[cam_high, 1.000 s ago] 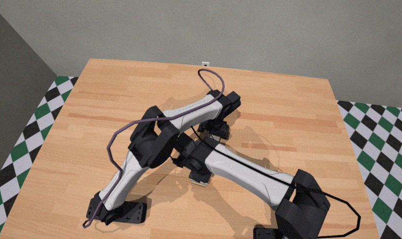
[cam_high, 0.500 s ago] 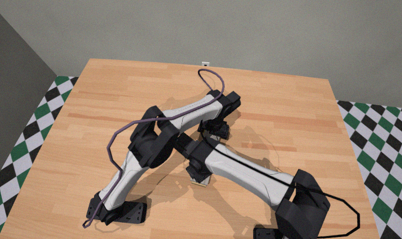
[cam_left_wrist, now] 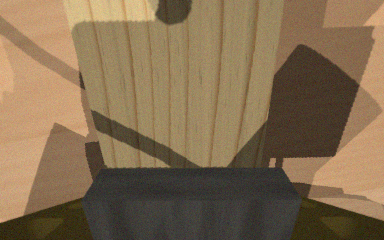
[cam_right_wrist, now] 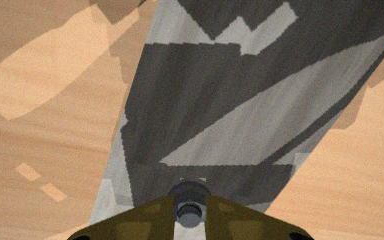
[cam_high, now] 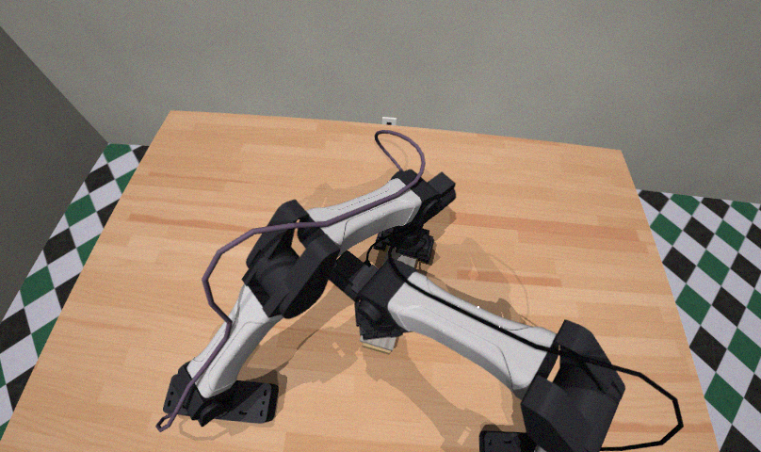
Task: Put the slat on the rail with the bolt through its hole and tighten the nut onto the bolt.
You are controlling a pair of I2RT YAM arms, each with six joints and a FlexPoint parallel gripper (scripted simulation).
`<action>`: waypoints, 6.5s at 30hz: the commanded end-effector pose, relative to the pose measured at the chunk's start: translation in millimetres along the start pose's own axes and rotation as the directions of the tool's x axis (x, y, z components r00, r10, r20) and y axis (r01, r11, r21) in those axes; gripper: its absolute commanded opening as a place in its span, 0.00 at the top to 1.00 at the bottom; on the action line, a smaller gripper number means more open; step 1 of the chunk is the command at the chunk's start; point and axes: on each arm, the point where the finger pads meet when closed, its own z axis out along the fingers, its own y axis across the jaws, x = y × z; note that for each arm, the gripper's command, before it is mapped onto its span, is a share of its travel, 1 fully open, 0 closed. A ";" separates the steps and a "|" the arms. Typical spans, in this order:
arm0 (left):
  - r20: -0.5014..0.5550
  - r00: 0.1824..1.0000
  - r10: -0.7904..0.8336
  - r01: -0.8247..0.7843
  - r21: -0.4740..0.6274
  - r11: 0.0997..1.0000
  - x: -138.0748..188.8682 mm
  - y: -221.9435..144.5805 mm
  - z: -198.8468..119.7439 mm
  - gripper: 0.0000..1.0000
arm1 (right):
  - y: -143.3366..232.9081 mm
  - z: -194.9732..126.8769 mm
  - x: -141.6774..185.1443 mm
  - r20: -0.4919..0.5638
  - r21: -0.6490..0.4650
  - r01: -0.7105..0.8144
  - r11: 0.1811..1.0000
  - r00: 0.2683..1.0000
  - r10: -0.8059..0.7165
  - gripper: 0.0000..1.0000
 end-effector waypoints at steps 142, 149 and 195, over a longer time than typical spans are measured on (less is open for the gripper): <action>0.017 1.000 0.005 -0.006 0.009 1.000 -3.6 -0.8 -6.9 0.33 | 3.2 -21.5 -4.8 0.023 0.035 0.919 -0.392 -0.393 -0.919 0.64; 0.017 1.000 0.005 -0.006 0.009 1.000 -3.6 -0.8 -6.9 0.33 | 3.2 -21.5 -4.8 0.023 0.035 0.919 -0.392 -0.393 -0.919 0.64; 0.017 1.000 0.005 -0.006 0.009 1.000 -3.6 -0.8 -6.9 0.33 | 1.7 -4.1 -3.2 0.015 0.012 0.920 -0.391 -0.391 -0.920 0.64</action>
